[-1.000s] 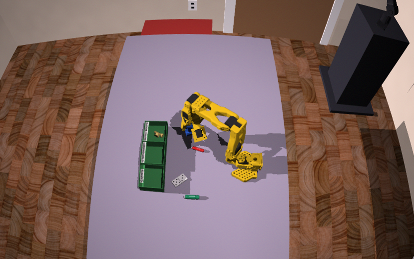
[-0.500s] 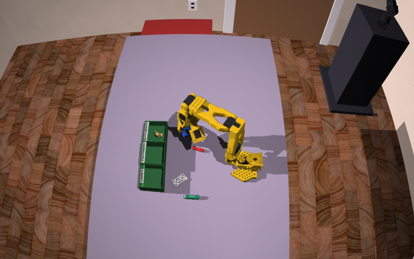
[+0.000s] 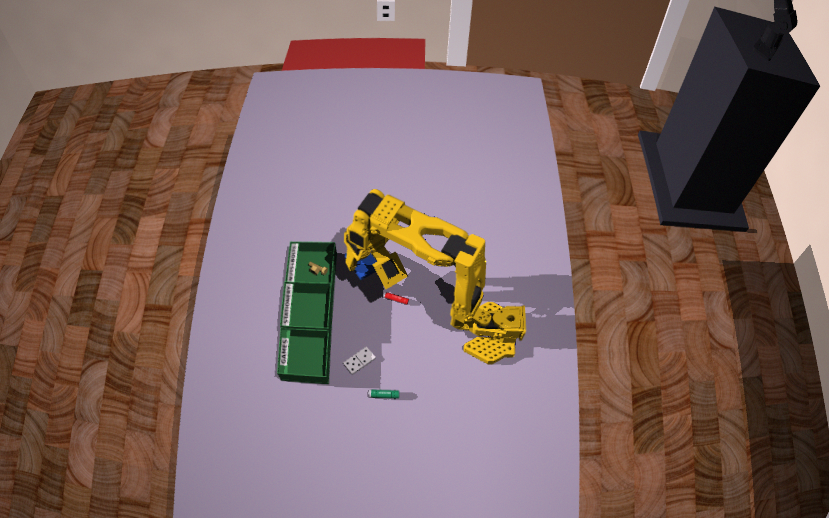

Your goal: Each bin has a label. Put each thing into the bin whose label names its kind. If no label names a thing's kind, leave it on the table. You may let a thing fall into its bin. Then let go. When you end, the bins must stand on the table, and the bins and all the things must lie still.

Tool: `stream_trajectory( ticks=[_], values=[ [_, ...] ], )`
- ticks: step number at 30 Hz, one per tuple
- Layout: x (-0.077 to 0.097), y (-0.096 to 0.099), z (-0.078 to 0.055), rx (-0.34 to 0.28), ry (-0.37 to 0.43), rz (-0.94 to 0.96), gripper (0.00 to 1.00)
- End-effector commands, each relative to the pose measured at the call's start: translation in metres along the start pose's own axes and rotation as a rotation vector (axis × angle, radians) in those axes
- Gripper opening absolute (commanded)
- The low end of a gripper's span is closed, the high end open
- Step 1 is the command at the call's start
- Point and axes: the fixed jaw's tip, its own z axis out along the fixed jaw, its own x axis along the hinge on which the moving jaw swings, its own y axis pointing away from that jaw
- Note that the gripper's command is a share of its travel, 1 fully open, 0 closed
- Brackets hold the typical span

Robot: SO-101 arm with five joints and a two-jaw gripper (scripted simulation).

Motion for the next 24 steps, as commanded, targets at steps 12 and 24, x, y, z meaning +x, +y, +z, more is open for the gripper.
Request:
stream_trajectory(
  ticks=[12,24],
  values=[
    [0.005,-0.027,-0.015,0.036,0.057,-0.192,0.0],
    [0.006,-0.032,-0.015,0.041,0.066,-0.234,0.0]
  ],
)
